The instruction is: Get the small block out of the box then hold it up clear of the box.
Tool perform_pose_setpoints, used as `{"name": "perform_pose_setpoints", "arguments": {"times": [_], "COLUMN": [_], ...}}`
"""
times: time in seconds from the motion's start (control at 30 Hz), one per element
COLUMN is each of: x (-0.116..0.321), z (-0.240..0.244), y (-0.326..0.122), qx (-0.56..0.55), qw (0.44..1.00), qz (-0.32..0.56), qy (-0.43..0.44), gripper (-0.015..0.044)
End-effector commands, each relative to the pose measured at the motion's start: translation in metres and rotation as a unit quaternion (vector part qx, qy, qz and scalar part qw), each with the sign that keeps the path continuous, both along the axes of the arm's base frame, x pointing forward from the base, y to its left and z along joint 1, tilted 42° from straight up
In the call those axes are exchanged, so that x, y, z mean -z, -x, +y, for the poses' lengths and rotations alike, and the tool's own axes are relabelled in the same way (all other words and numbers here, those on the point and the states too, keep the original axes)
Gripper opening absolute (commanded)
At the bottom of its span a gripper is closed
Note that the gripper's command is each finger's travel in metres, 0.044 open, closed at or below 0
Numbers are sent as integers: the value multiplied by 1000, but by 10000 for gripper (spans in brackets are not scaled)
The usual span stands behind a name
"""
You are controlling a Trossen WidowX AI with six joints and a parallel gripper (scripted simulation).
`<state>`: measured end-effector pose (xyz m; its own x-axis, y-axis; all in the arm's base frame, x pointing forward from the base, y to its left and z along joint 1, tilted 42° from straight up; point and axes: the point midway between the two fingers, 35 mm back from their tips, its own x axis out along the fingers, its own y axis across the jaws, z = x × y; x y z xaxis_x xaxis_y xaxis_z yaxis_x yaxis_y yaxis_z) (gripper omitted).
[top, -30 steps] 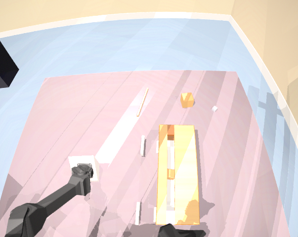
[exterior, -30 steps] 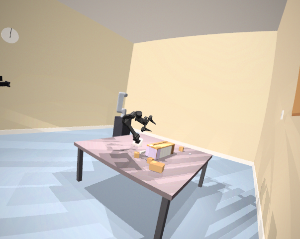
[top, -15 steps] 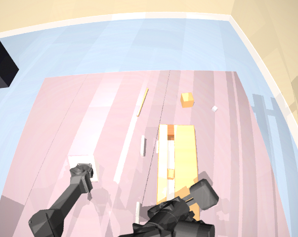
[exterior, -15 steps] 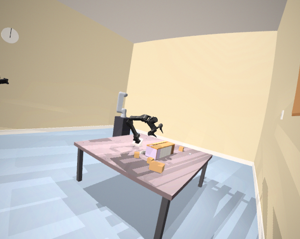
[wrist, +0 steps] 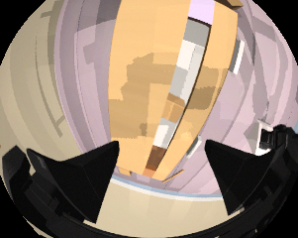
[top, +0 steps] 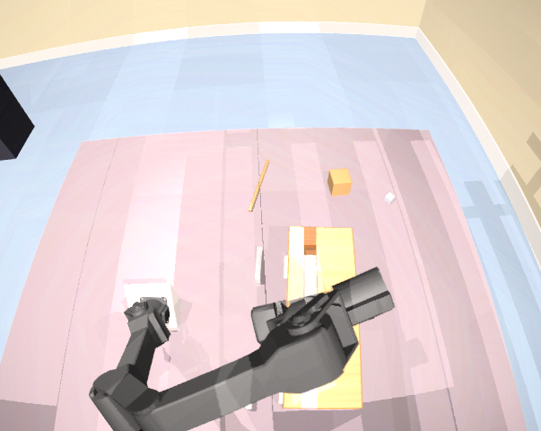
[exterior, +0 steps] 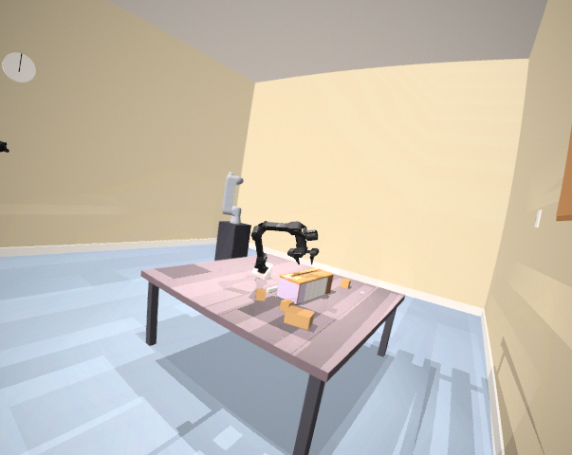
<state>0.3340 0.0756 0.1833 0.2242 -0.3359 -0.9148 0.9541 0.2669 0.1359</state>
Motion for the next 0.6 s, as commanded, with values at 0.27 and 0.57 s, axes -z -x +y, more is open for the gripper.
{"name": "perform_pose_setpoints", "arguments": {"times": [0.27, 0.57], "x": [67, 67], "z": [22, 22], "y": [39, 39], "qx": [177, 177], "qw": [964, 964], "qz": [-25, -25], "qy": [196, 196], "gripper": [400, 400]}}
